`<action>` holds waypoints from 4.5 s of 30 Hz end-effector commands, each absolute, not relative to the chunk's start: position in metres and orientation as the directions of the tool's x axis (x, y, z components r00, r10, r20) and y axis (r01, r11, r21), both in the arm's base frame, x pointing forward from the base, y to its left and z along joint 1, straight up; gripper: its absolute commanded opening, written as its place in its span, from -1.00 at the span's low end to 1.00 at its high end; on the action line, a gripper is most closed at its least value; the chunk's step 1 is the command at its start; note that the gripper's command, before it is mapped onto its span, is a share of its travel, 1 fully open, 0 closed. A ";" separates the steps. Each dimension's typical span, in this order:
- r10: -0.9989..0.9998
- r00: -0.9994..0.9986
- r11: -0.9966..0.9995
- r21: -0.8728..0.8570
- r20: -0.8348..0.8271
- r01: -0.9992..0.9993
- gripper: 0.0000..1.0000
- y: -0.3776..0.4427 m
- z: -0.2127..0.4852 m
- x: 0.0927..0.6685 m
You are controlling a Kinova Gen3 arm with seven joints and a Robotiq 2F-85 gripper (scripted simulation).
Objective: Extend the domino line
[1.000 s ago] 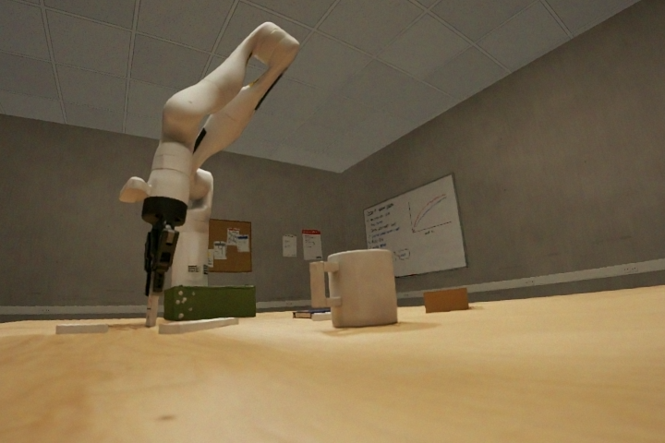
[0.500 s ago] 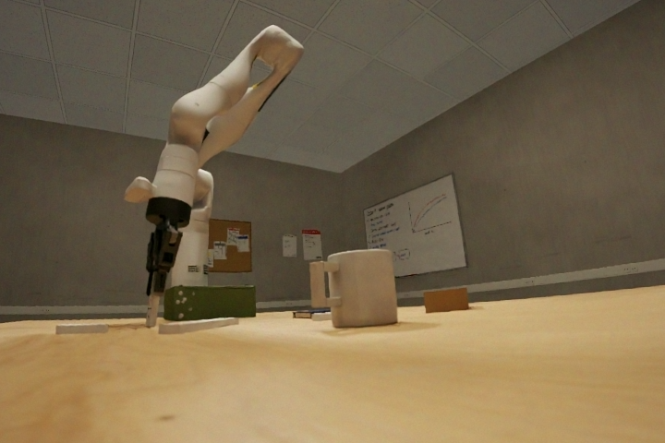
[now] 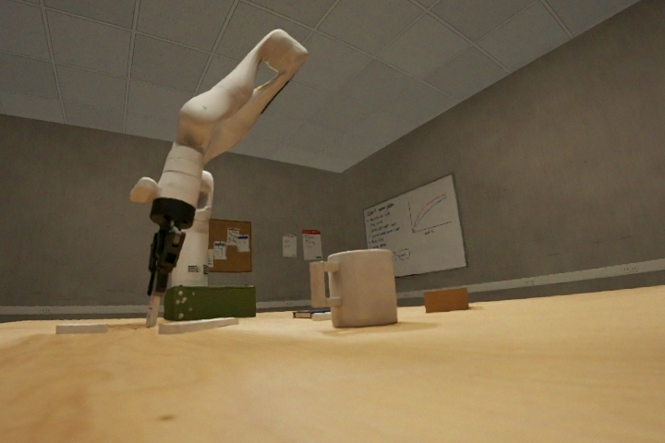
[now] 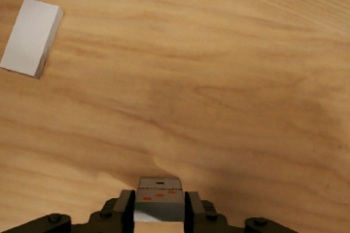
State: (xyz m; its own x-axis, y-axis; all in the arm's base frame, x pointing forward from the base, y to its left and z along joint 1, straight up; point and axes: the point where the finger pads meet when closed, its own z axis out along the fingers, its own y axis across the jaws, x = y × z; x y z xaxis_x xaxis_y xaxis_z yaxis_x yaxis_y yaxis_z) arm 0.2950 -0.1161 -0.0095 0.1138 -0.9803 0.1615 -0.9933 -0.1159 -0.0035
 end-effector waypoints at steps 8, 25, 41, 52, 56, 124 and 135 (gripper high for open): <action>-0.979 0.114 -0.116 -0.005 0.171 -0.993 -0.31 -0.104 -0.011 0.294; -0.979 0.114 -0.116 -0.005 0.171 -0.993 -0.31 -0.089 -0.019 0.292; -0.979 0.114 -0.116 -0.005 0.171 -0.993 -0.31 -0.081 -0.026 0.291; -0.979 0.114 -0.116 -0.005 0.171 -0.993 -0.31 -0.077 -0.030 0.291; -0.979 0.114 -0.116 -0.005 0.171 -0.993 -0.31 -0.076 -0.032 0.291; -0.979 0.114 -0.116 -0.005 0.171 -0.993 -0.31 -0.068 -0.053 0.290; -0.979 0.114 -0.116 -0.005 0.171 -0.993 -0.31 -0.068 -0.054 0.290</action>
